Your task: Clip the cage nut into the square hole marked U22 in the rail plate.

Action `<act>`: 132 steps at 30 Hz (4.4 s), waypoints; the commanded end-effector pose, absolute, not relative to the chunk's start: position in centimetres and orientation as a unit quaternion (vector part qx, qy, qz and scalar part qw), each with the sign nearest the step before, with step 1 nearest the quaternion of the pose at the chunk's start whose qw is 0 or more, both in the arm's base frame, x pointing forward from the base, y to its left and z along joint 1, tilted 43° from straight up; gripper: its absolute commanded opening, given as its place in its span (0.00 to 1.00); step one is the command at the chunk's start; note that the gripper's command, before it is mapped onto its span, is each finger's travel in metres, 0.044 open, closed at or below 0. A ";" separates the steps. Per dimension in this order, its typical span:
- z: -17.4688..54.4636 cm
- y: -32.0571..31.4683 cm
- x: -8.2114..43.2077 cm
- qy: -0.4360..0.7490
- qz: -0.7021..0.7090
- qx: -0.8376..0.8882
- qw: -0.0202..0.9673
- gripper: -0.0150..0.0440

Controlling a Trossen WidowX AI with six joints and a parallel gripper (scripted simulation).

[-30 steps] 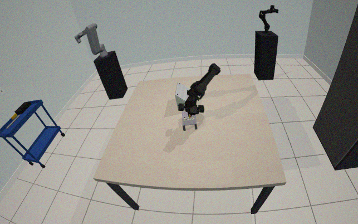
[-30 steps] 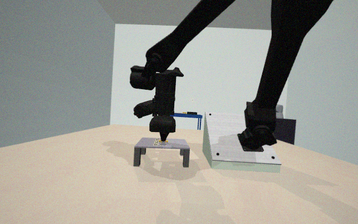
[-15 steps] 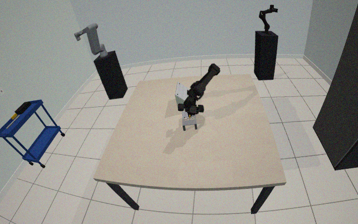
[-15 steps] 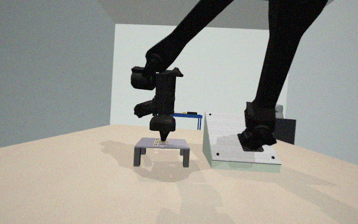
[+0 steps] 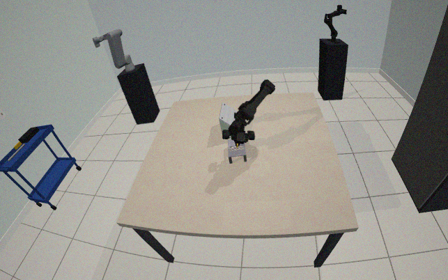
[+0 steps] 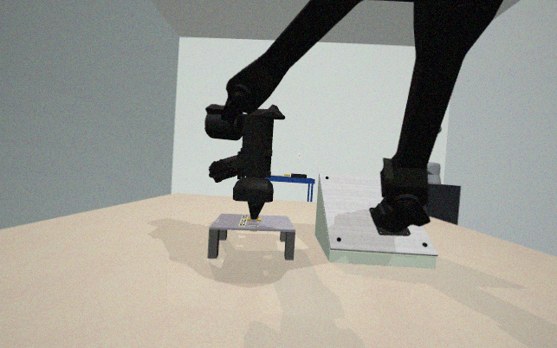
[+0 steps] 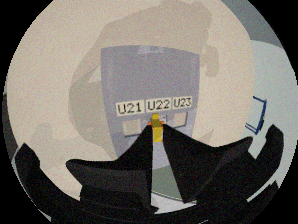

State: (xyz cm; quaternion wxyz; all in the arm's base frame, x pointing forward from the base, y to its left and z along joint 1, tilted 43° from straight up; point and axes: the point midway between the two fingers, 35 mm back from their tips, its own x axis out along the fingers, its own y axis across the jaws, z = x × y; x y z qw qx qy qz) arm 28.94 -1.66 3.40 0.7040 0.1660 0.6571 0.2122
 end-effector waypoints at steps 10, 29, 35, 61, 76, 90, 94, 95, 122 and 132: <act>3.1 -1.7 28.9 0.655 0.227 0.178 0.698 0.29; 3.0 -1.8 28.9 0.652 0.237 0.188 0.695 0.29; 3.0 -1.8 28.9 0.651 0.242 0.192 0.693 0.29; 3.1 -1.7 28.9 0.654 0.230 0.181 0.697 0.29; 3.2 -1.7 28.9 0.654 0.230 0.181 0.697 0.29; 3.2 -1.8 28.9 0.653 0.235 0.185 0.696 0.29; 3.1 -1.8 28.9 0.652 0.239 0.189 0.694 0.29; 3.1 -1.8 28.9 0.652 0.241 0.190 0.694 0.29; 2.9 -1.9 29.0 0.647 0.255 0.203 0.689 0.29; 2.9 -1.9 29.0 0.647 0.255 0.203 0.689 0.29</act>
